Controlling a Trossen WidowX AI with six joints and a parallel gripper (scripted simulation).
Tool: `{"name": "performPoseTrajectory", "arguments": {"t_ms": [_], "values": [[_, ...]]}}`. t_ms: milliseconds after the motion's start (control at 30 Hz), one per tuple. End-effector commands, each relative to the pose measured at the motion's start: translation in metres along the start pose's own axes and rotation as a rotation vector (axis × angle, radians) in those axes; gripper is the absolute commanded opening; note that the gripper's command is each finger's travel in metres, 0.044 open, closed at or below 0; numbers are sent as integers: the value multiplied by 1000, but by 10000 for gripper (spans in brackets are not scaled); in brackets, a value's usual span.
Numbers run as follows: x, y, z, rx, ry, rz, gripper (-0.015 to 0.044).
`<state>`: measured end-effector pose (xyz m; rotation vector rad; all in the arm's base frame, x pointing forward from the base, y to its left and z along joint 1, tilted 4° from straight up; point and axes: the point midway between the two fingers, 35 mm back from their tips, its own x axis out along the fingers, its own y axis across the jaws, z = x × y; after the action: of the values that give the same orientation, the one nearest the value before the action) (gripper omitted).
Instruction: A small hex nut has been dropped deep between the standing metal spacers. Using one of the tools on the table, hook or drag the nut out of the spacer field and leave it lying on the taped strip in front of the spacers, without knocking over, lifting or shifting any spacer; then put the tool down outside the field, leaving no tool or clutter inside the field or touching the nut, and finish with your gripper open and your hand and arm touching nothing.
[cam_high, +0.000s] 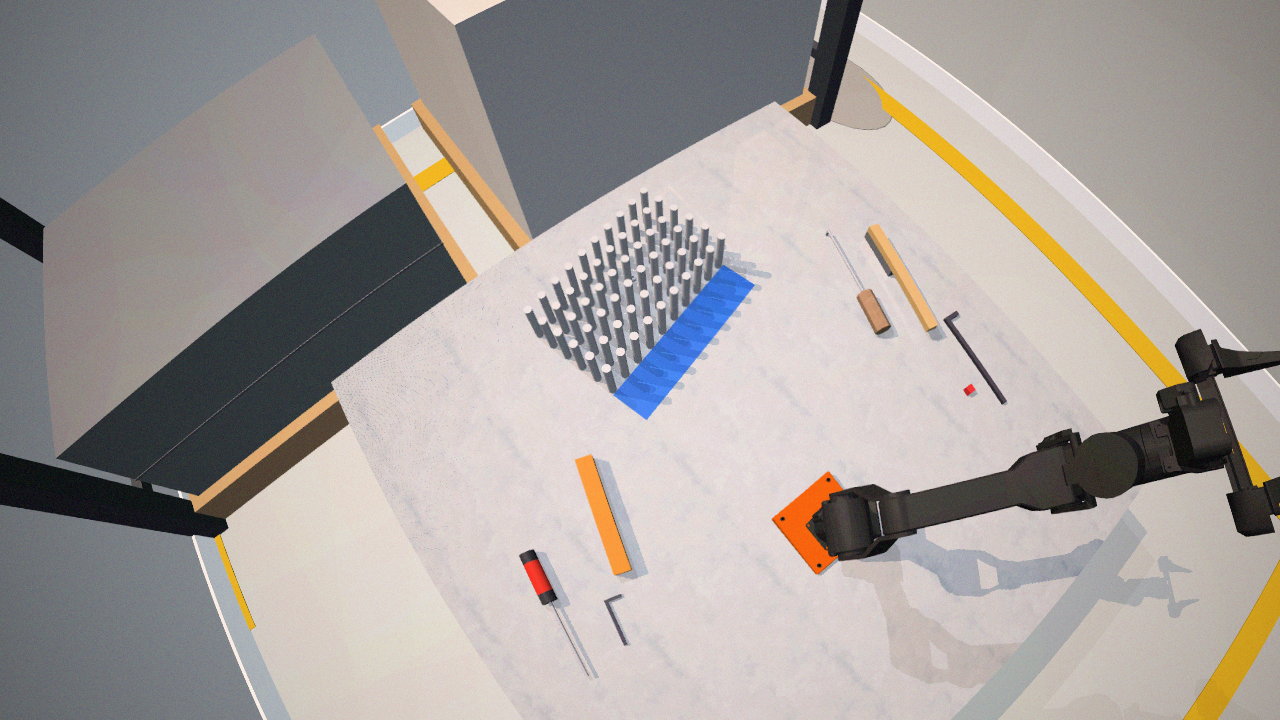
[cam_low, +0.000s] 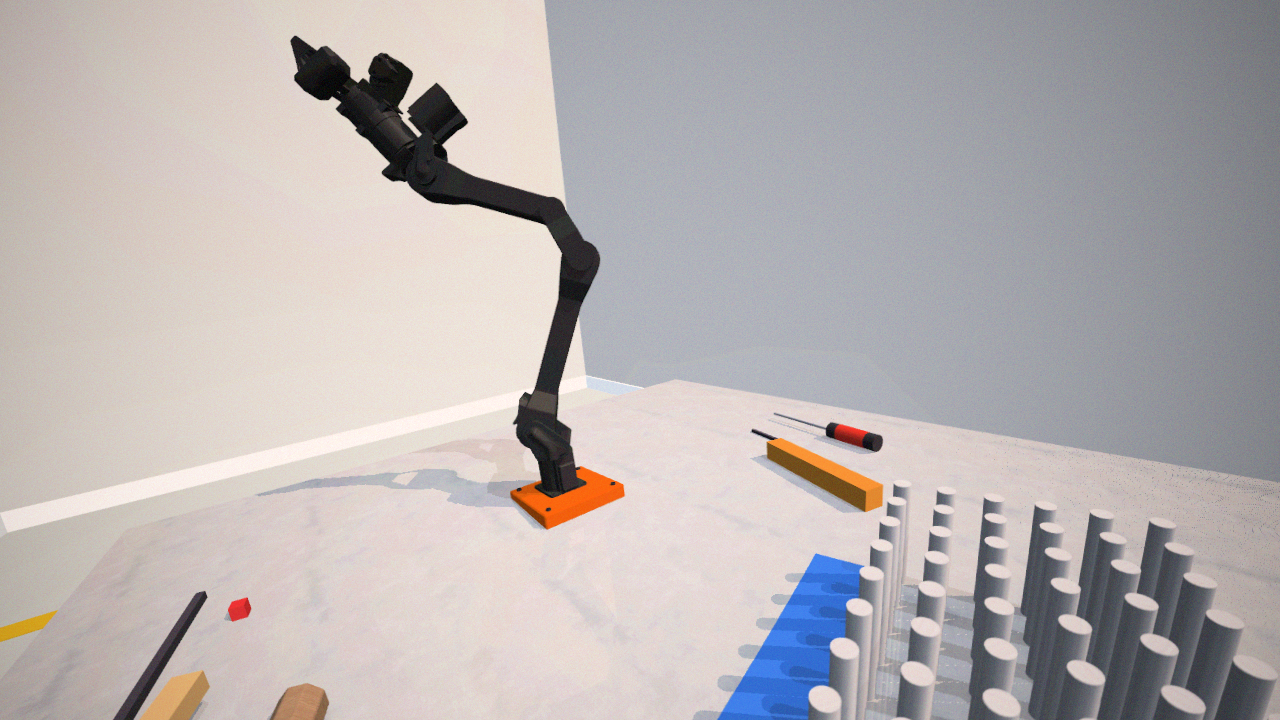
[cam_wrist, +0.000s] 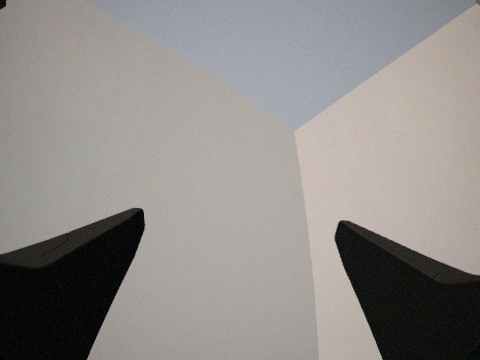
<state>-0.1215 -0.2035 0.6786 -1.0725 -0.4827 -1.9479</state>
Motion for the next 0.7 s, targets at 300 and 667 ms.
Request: {"name": "performPoseTrajectory", "arguments": {"t_ms": [300,667], "values": [[-38,154,-102,332,268,390,440],[-138,305,-129,559,477,802,440]]}}
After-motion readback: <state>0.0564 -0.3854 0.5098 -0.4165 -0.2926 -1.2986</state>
